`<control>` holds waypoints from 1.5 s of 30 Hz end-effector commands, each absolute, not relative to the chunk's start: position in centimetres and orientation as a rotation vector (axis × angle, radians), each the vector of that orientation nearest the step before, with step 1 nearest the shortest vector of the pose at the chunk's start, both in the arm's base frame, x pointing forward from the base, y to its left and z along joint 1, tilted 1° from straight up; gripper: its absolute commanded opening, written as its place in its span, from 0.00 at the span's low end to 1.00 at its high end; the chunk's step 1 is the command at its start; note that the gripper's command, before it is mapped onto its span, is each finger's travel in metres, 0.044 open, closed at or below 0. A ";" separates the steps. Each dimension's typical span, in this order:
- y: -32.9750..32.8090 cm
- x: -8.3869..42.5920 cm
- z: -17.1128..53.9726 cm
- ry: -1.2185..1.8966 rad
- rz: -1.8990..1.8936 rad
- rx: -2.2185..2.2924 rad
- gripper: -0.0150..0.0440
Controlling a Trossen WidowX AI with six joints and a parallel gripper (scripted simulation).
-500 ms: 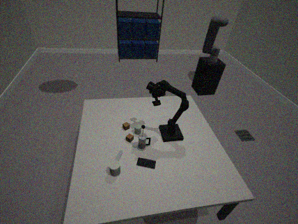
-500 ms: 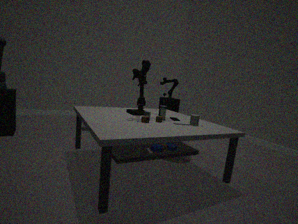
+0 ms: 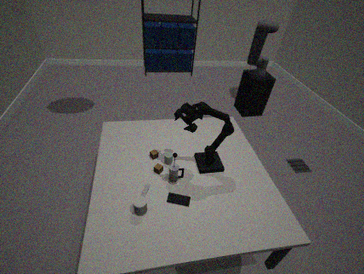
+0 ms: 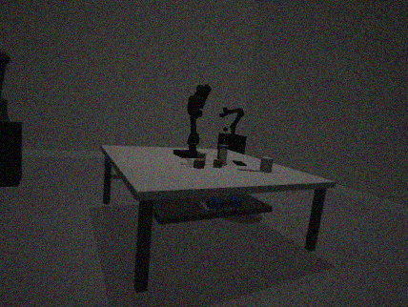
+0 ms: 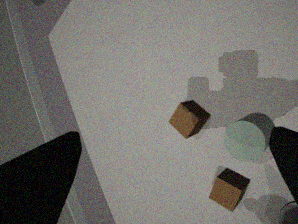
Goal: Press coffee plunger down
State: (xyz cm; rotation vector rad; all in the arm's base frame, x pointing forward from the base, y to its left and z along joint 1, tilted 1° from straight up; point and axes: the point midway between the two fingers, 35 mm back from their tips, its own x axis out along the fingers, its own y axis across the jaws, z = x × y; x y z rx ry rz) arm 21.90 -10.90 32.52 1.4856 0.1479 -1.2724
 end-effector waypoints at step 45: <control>8.0 25.1 25.9 0.516 0.281 -0.091 1.00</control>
